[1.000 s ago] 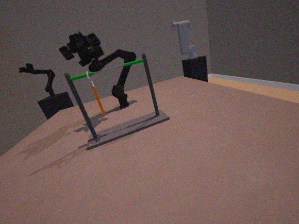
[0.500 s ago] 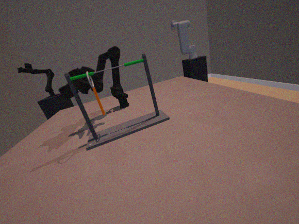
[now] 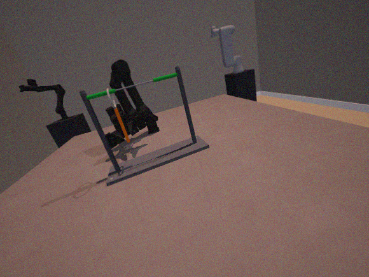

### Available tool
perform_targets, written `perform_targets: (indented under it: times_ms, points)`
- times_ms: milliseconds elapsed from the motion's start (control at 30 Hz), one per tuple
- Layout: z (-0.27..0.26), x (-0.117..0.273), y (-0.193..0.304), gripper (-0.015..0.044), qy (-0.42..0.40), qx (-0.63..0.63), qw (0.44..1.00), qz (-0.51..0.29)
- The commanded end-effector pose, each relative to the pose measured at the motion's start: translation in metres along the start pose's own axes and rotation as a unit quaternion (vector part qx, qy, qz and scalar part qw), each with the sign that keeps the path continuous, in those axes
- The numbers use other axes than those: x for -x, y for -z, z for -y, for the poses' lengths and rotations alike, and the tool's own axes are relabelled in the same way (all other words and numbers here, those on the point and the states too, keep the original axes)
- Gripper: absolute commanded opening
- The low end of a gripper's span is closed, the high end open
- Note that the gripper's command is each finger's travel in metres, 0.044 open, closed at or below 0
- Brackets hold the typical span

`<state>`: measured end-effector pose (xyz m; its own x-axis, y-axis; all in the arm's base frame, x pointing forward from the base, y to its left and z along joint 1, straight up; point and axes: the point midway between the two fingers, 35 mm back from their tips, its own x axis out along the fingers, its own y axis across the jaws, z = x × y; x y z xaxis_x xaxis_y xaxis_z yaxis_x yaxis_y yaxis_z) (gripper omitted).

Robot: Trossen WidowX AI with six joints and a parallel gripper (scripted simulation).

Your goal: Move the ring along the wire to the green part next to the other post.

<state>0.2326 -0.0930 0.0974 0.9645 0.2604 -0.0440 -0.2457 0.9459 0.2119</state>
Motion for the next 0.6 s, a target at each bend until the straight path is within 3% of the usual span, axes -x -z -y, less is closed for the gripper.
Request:
perform_targets:
  times_ms: [0,567]
  points:
    - [-0.009,0.001,0.013,0.0160,-0.008,0.006,1.000,-0.011]
    - [-0.008,-0.030,-0.015,0.0160,0.045,0.067,0.997,-0.014]
